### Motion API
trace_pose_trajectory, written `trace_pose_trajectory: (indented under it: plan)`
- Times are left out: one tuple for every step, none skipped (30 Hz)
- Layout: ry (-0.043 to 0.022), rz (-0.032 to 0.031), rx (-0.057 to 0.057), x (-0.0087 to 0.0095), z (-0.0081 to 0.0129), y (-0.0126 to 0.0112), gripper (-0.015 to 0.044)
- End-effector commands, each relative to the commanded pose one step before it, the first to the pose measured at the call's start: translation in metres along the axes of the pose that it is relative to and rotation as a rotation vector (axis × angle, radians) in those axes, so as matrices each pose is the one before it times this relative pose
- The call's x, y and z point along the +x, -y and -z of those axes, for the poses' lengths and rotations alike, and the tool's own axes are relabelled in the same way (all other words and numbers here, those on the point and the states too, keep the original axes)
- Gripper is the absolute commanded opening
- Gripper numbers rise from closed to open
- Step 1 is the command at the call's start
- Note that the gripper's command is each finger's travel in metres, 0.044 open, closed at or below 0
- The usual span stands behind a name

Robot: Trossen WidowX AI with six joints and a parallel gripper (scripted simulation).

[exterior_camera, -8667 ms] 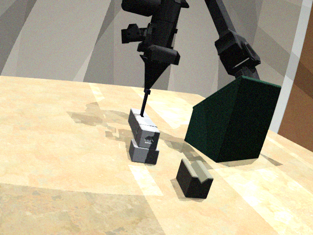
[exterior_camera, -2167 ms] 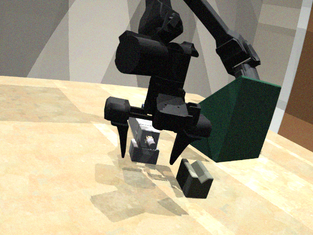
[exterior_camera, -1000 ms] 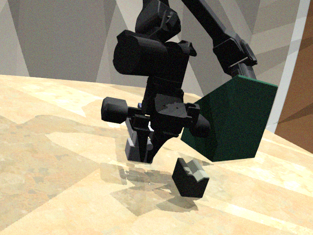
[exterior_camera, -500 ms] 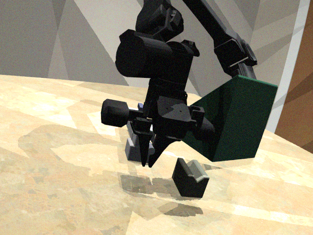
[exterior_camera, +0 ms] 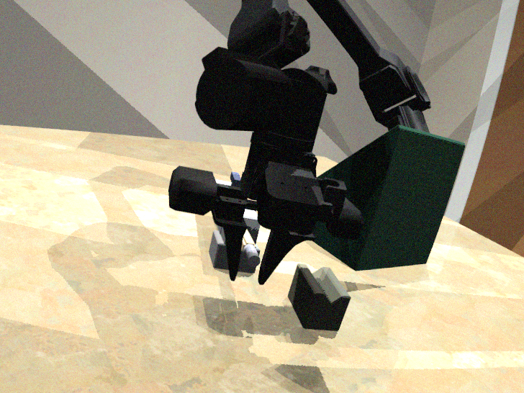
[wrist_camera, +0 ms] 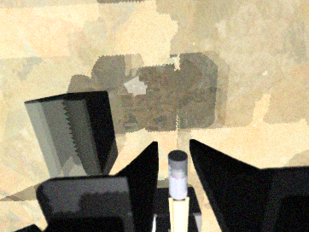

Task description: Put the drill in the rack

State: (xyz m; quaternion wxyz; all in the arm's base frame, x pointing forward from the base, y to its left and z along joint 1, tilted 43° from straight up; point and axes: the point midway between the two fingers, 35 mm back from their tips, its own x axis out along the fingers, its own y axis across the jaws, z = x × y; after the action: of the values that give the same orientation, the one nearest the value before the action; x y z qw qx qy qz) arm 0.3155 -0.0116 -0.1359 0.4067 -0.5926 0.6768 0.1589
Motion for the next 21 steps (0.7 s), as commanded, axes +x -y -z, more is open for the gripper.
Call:
trace_pose_trajectory:
  plan:
    - [-0.00114, -0.00096, -0.0018, 0.00055, 0.00067, -0.00047, 0.0236]
    - [0.00000, 0.00000, 0.0000, 0.00000, 0.00000, 0.00000, 0.0263]
    - [0.00019, 0.00007, 0.0005, 0.00006, 0.00020, 0.00002, 0.0289]
    - [0.00040, 0.00015, 0.0011, 0.00013, 0.00043, 0.00005, 0.0315]
    - [0.00046, 0.00017, 0.0013, 0.00015, 0.00049, 0.00006, 0.0341]
    - [0.00058, 0.00021, 0.0016, 0.00015, 0.00065, 0.00013, 0.0368]
    - [0.00053, 0.00020, 0.0015, 0.00009, 0.00066, 0.00026, 0.0394]
    - [0.00013, 0.00006, 0.0004, -0.00002, 0.00028, 0.00025, 0.0420]
    - [0.00002, 0.00002, 0.0001, -0.00004, 0.00021, 0.00023, 0.0440]
    - [-0.00001, 0.00001, 0.0000, -0.00003, 0.00024, 0.00022, 0.0440]
    - [-0.00002, 0.00001, 0.0000, -0.00002, 0.00027, 0.00021, 0.0440]
    - [-0.00002, 0.00000, 0.0000, 0.00000, 0.00029, 0.00017, 0.0440]
    - [-0.00002, 0.00000, 0.0000, 0.00003, 0.00029, 0.00013, 0.0440]
    - [-0.00003, 0.00000, 0.0000, 0.00004, 0.00030, 0.00010, 0.0440]
    - [-0.00003, 0.00000, 0.0000, 0.00005, 0.00030, 0.00008, 0.0440]
    - [-0.00003, 0.00000, 0.0000, 0.00006, 0.00030, 0.00007, 0.0440]
    - [-0.00002, 0.00000, 0.0000, 0.00006, 0.00029, 0.00007, 0.0440]
    - [-0.00002, 0.00000, 0.0000, 0.00006, 0.00028, 0.00008, 0.0440]
    - [-0.00002, 0.00000, 0.0000, 0.00006, 0.00027, 0.00007, 0.0440]
    - [-0.00002, 0.00000, 0.0000, 0.00006, 0.00026, 0.00007, 0.0440]
    - [-0.00002, 0.00000, 0.0000, 0.00006, 0.00026, 0.00006, 0.0440]
